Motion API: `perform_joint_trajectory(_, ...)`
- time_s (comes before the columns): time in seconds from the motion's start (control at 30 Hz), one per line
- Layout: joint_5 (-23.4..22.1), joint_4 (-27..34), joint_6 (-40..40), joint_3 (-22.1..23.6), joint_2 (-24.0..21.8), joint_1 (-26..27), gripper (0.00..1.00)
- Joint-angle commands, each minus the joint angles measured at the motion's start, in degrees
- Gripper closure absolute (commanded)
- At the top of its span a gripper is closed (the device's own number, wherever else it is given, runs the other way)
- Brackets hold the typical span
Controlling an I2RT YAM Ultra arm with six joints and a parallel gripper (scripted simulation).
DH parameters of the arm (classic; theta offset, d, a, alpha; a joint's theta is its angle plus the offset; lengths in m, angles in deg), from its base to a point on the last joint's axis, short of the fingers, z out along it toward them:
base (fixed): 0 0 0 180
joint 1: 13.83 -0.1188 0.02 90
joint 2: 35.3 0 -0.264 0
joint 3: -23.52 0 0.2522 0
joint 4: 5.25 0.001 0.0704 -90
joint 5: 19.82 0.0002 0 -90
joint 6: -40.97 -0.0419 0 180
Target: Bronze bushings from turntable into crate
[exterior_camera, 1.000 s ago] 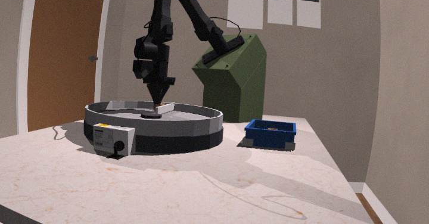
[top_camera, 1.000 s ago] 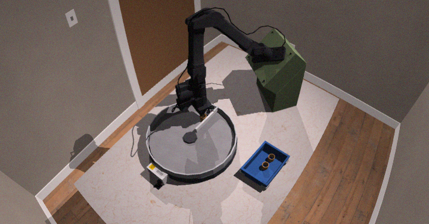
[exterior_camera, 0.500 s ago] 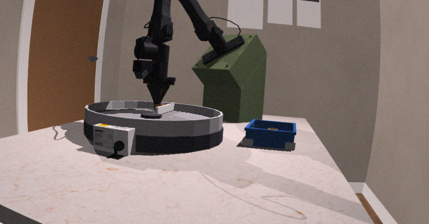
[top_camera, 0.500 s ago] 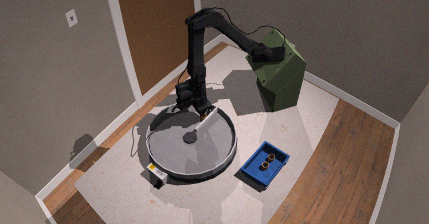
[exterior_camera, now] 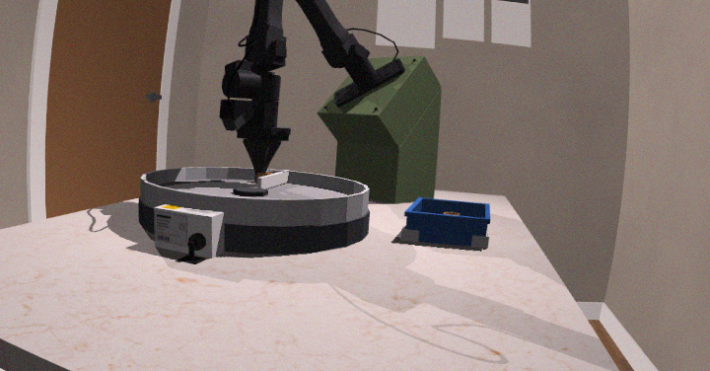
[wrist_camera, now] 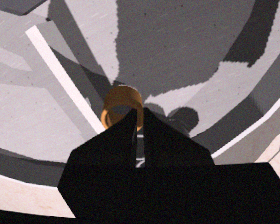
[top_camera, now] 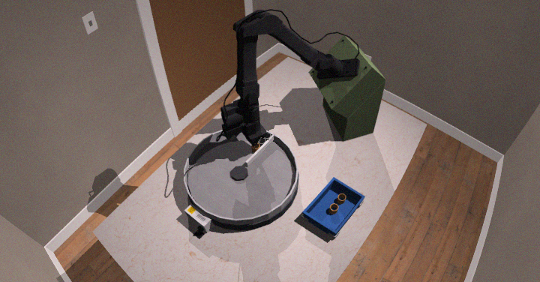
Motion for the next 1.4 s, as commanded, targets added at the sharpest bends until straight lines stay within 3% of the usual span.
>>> perform_joint_trajectory(0.0,-0.67,0.05,0.39,0.79,-0.71,-0.5,1.0)
perform_joint_trajectory(0.4,-0.21,1.47,0.0,1.29,-2.28,-0.85,1.0)
perform_joint_trajectory(0.93,2.04,12.09,-2.01,-0.89,-12.99,-3.18,1.0)
perform_joint_trajectory(1.37,2.17,12.74,-2.03,-1.05,-13.35,-3.17,1.0)
